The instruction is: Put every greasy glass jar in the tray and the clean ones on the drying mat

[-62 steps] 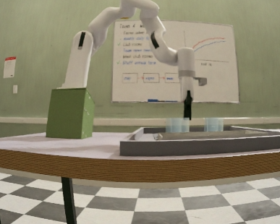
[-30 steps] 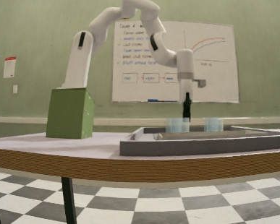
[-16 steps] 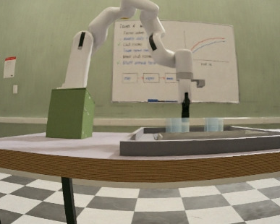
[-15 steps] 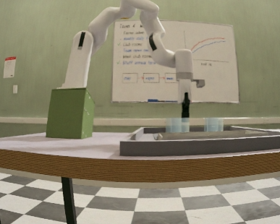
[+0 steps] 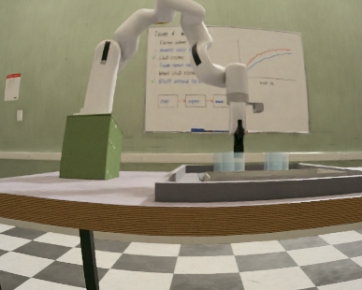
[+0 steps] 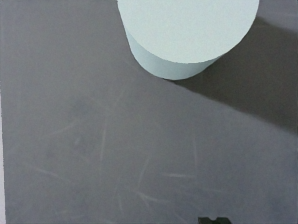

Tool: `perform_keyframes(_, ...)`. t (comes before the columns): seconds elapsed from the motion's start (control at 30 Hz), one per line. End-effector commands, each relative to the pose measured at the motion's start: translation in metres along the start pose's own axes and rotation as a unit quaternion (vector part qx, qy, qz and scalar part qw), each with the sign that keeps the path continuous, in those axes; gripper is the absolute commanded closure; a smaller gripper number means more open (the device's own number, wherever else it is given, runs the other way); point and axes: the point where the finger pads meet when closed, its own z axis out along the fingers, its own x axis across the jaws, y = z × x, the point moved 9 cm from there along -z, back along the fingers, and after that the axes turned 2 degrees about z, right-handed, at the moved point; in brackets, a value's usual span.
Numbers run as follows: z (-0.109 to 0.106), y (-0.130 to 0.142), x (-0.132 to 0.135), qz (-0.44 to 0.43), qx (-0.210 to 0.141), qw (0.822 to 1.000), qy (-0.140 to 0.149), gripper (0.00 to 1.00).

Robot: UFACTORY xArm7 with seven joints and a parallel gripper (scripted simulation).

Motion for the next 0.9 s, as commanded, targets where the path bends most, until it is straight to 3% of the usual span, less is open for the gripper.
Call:
perform_keyframes(0.0,-0.0021,-0.0007,0.0003,0.000,0.002,1.000,0.000,1.00)
perform_keyframes(0.87,-0.0046,0.0025,0.0004,0.000,0.002,1.000,0.000,1.00)
